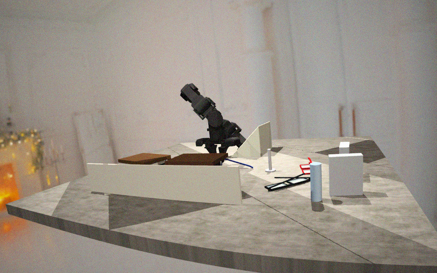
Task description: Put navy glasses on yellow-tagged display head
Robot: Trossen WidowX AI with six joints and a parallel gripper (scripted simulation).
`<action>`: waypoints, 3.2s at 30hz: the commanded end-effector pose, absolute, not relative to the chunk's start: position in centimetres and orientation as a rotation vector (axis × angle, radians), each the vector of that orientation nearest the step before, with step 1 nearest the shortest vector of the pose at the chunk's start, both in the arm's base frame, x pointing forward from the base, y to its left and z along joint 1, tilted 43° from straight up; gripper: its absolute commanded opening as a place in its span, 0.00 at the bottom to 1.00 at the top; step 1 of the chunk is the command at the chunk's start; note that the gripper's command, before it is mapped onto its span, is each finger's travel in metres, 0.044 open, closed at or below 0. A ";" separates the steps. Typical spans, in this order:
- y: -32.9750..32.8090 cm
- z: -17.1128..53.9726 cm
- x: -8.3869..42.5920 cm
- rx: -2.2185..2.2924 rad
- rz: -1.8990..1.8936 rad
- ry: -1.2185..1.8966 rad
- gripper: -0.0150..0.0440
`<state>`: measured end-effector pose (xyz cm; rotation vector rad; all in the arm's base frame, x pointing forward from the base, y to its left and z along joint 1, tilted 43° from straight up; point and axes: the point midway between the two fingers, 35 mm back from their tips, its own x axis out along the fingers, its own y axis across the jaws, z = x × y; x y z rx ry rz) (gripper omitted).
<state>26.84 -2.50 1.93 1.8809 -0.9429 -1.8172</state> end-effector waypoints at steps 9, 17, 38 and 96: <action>-3.2 1.2 26.7 1.878 -1.818 -0.946 0.47; -3.2 1.2 26.7 1.878 -1.818 -0.946 0.38; -2.0 2.4 27.0 1.878 -1.820 -0.941 0.25; 1.2 20.2 22.1 2.573 -1.702 -1.047 0.25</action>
